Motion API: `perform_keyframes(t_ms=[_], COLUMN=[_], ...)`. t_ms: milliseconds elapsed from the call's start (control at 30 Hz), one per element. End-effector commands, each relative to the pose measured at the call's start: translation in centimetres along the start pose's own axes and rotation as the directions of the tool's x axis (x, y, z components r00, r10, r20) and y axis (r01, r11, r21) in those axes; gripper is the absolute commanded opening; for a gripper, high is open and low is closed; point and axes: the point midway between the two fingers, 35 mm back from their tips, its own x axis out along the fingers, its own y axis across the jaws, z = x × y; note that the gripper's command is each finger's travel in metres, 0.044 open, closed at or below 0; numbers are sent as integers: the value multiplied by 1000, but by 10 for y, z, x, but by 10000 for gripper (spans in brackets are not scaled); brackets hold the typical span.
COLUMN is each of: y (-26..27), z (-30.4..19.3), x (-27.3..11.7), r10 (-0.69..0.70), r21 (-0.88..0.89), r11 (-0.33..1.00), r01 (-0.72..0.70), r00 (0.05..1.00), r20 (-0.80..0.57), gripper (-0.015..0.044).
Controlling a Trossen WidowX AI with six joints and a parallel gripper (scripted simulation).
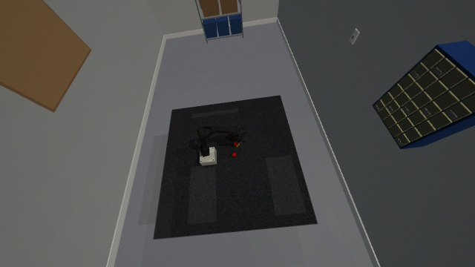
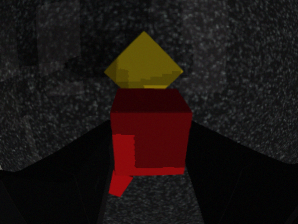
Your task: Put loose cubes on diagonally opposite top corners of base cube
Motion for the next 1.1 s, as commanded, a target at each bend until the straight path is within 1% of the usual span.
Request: perform_keyframes(t_ms=[0,100,400,1067], y=[0,0,1,1], z=[0,0,2,2], x=[1,3,26,28], r10=[-1,-1,-1,-1], r21=[-8,-9,-11,-8], r11=[1000,1000,1000,1000], r01=[1,1,1,1], r00=[1000,1000,1000,1000], r20=[-6,-6,-6,-6], gripper=[105,105,105,105])
